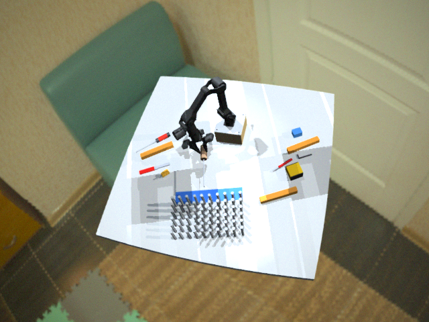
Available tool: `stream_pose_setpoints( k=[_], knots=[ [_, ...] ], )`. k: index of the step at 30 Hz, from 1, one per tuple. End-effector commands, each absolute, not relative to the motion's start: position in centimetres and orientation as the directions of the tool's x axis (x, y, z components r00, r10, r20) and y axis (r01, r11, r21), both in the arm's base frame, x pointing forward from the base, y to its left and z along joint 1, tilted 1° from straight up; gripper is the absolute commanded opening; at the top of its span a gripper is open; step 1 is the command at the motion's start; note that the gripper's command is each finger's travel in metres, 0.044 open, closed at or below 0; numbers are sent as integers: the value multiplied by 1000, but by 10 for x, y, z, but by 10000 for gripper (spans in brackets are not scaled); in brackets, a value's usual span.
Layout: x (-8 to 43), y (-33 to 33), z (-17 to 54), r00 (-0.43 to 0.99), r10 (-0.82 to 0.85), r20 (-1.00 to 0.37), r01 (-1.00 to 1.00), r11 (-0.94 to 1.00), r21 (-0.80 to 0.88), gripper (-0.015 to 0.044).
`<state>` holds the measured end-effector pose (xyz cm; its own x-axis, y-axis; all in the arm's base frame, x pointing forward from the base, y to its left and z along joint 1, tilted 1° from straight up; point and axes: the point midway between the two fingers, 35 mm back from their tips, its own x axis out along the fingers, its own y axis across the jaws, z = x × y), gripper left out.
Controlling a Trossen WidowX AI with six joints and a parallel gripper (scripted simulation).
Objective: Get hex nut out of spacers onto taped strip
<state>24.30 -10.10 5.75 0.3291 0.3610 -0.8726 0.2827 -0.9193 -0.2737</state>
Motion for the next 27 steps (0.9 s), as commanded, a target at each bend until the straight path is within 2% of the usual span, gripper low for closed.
stream_pose_setpoints(
  k=[1, 5, 7, 17, 27],
  knots=[
    [243, -100, 87, 345, 356, -869, 288, -921, -263, 0],
    [240, -97, 110, 346, 355, -869, 286, -921, -263, 0],
    [241, -100, 91, 333, 355, -874, 302, -918, -258, 0],
    [238, -127, 91, 354, 281, -892, 529, -847, -56, 0],
    [233, -154, 90, 366, 206, -908, 718, -683, 134, 0]
  ],
)
